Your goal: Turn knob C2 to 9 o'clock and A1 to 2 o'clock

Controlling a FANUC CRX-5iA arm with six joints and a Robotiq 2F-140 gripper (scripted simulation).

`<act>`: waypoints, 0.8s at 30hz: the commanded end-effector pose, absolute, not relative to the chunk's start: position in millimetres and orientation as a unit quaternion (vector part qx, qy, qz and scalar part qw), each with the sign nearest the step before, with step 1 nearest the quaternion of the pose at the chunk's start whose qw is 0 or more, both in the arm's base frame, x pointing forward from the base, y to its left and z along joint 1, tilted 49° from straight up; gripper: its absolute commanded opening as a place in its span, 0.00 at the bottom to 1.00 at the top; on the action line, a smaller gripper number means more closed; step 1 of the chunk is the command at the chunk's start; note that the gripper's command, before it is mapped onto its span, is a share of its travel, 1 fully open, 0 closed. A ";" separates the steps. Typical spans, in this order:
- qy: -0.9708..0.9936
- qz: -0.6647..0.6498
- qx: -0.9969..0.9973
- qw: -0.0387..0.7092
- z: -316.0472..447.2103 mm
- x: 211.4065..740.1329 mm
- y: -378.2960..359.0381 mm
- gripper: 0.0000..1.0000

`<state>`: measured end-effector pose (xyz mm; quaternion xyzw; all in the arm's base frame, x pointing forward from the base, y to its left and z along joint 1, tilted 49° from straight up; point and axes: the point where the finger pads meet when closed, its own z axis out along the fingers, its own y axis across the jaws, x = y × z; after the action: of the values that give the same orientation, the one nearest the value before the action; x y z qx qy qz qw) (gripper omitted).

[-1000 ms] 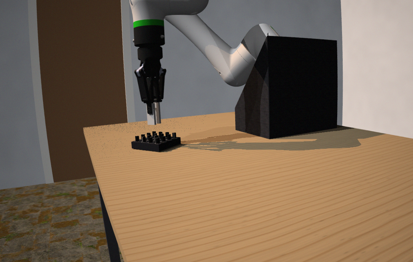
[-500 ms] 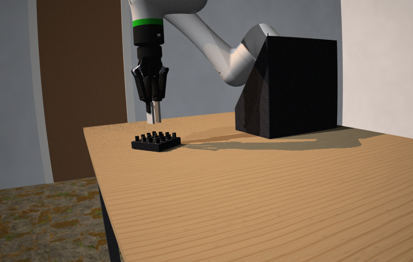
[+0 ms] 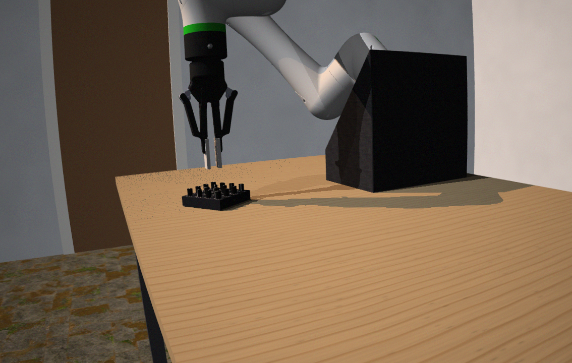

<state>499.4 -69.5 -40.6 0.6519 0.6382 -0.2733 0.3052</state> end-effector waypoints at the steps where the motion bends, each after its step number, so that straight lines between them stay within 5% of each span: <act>1: 0.586 -0.248 0.698 0.330 -39.5 499.4 -67.9 0.12; 24: 0.309 -0.119 0.857 0.395 -33.8 498.9 -61.5 0.12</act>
<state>498.9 -62.7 -34.7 0.8386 0.3589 -0.1440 0.3836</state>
